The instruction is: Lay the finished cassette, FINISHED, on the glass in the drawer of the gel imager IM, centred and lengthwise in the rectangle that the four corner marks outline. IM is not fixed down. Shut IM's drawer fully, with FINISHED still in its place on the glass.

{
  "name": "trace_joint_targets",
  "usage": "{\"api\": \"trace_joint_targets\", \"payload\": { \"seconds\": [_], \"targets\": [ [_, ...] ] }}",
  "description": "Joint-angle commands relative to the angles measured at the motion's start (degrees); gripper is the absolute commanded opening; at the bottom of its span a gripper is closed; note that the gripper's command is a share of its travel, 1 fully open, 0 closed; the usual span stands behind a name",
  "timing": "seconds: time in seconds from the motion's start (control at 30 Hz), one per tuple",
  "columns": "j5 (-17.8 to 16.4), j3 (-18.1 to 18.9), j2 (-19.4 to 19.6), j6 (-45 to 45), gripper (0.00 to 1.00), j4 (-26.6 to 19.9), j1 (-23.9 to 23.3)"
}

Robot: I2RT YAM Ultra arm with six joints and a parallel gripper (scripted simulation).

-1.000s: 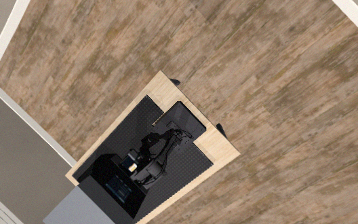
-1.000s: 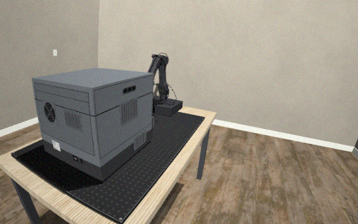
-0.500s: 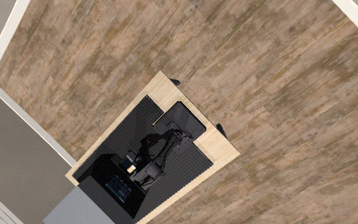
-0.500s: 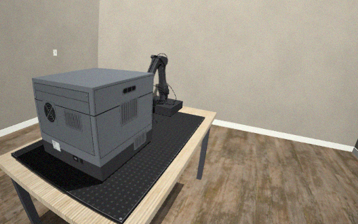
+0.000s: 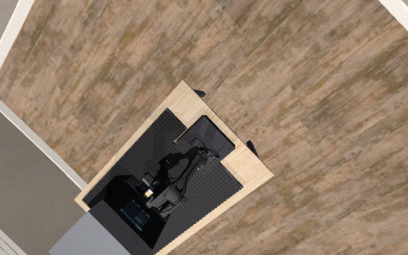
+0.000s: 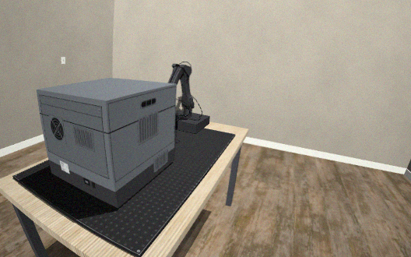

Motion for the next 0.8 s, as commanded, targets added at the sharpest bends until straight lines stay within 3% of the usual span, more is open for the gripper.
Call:
{"api": "trace_joint_targets", "payload": {
  "seconds": [0.0,0.77],
  "targets": [
    [-0.8,2.5,1.1,0.6,0.0,-0.3,0.5],
    [-0.8,3.4,1.4,0.6,0.0,0.6,0.5]
  ]
}}
